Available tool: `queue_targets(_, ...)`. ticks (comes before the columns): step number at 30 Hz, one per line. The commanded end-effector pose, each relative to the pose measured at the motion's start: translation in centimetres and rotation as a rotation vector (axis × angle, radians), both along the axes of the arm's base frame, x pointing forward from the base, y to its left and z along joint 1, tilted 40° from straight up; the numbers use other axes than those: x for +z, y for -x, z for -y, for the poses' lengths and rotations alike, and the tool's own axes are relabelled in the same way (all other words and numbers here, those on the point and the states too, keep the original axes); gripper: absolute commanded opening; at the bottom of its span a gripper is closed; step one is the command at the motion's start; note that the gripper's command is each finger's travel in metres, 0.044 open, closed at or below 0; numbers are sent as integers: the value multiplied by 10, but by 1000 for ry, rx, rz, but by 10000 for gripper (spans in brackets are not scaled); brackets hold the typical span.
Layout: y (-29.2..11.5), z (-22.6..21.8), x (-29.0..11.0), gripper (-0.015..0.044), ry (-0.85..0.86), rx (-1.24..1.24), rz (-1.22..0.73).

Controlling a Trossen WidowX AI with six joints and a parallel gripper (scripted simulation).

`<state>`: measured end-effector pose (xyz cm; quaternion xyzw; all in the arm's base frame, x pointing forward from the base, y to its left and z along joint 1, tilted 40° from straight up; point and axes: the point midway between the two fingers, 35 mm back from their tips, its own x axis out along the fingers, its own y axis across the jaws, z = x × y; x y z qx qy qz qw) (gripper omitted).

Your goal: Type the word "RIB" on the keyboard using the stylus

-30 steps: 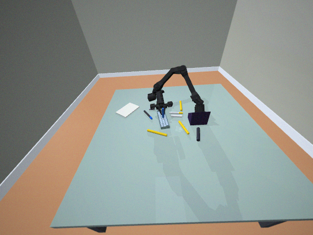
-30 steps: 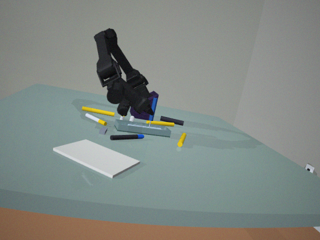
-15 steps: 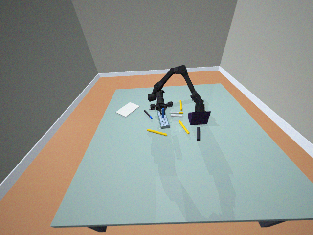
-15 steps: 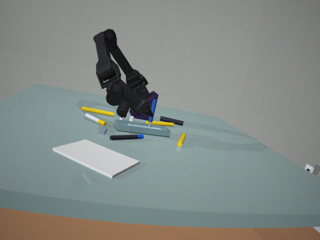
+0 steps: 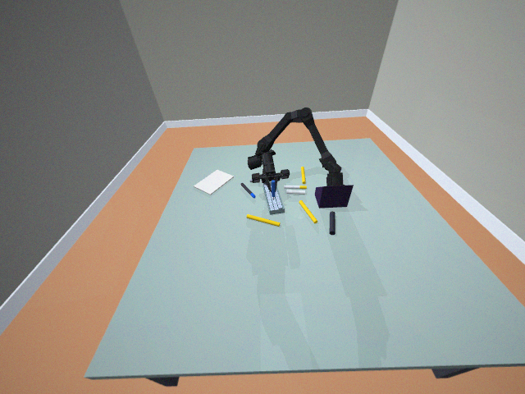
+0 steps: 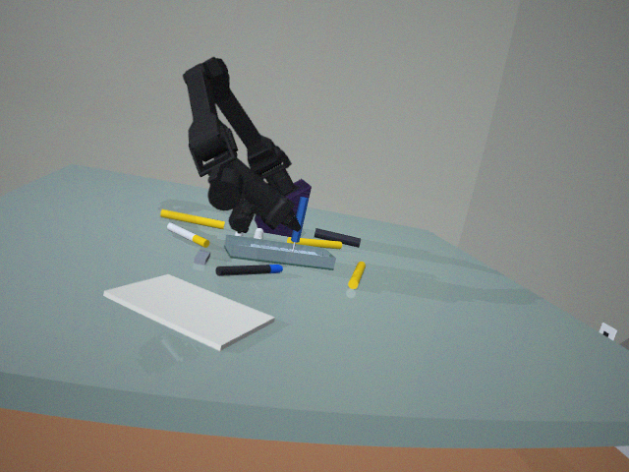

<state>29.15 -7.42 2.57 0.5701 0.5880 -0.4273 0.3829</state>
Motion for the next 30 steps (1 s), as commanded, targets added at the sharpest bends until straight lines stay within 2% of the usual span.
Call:
queue_targets(1,0,0,0,81,3,3,-1)
queue_targets(12,-2,-24,28,81,1,3,-1)
queue_targets(16,-2,-23,26,84,3,12,0)
queue_targets(23,-2,-23,26,38,3,12,0)
queue_targets(25,0,-23,27,0,3,11,0)
queue_targets(30,14,-20,34,0,2,5,-2)
